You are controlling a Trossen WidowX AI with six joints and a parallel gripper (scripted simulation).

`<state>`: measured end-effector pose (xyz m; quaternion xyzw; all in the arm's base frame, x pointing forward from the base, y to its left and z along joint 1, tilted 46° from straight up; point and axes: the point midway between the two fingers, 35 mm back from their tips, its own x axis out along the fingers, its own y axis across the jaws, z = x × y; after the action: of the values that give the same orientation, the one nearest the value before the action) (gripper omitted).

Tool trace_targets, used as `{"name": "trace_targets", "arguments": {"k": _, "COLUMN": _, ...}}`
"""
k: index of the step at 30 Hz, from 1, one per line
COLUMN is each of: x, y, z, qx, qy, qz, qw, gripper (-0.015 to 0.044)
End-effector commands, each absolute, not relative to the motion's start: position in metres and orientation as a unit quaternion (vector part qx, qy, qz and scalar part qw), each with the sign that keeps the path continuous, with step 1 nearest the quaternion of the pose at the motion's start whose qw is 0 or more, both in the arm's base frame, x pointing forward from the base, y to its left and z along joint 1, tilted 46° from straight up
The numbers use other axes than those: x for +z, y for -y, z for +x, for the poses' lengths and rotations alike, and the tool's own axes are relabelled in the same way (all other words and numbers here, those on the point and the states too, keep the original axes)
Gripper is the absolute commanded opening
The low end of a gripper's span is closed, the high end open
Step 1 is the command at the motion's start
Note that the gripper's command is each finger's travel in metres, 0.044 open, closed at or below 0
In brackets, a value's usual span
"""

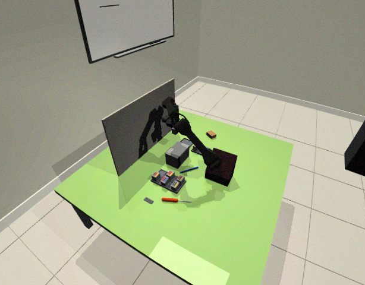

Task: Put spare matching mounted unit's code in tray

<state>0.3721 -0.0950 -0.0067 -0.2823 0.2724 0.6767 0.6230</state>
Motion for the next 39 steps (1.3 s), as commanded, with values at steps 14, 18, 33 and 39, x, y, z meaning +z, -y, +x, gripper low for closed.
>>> {"name": "trace_targets", "arguments": {"k": 14, "x": -0.078, "y": 0.162, "z": 0.349, "qx": 0.681, "qy": -0.256, "qz": -0.289, "qw": 0.622, "gripper": 0.0000}}
{"name": "trace_targets", "arguments": {"k": 18, "x": -0.079, "y": 0.161, "z": 0.350, "qx": 0.681, "qy": -0.256, "qz": -0.289, "qw": 0.622, "gripper": 0.0000}}
{"name": "trace_targets", "arguments": {"k": 33, "x": -0.090, "y": 0.151, "z": 0.352, "qx": 0.681, "qy": -0.256, "qz": -0.289, "qw": 0.622, "gripper": 0.0000}}
{"name": "trace_targets", "arguments": {"k": 39, "x": -0.095, "y": 0.147, "z": 0.352, "qx": 0.681, "qy": -0.257, "qz": -0.289, "qw": 0.622, "gripper": 0.0000}}
